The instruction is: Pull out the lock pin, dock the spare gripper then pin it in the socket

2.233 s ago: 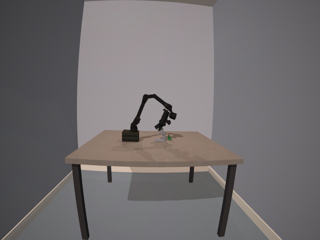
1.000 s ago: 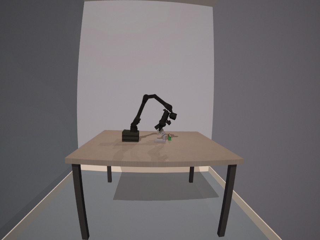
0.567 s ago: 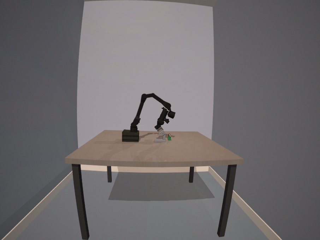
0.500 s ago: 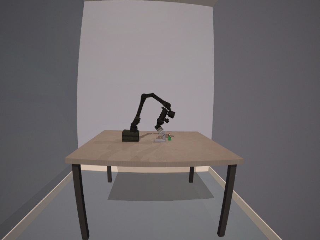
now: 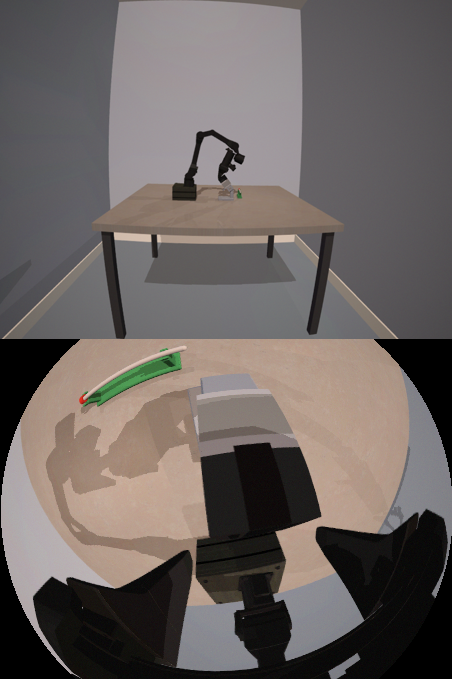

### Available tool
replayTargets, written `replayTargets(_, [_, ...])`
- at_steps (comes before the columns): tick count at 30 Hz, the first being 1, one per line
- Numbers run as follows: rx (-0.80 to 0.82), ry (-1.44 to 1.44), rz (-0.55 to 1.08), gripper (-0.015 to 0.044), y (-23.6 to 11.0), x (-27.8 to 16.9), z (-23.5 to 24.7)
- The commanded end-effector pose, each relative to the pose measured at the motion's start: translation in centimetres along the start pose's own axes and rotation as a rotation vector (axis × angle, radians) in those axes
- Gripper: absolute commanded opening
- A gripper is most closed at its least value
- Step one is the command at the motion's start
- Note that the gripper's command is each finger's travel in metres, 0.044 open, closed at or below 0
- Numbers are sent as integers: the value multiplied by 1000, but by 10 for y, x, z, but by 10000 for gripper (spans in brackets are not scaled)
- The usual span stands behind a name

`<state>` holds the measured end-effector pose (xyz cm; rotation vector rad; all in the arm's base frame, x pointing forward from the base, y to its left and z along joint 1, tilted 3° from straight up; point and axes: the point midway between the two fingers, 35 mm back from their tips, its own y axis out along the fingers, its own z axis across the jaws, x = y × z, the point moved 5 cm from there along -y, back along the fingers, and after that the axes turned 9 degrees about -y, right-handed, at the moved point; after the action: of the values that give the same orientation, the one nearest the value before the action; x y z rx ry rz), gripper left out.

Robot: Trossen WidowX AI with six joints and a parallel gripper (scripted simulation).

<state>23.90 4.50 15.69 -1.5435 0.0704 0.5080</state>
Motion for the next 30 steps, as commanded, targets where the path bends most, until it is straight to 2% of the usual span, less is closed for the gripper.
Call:
replayTargets(1, [0, 0, -2, 440, -5, -8, 1])
replayTargets(10, [-1, -1, -1, 440, -13, -20, 3])
replayTargets(30, [-18, -1, -176, 440, -43, -47, 6])
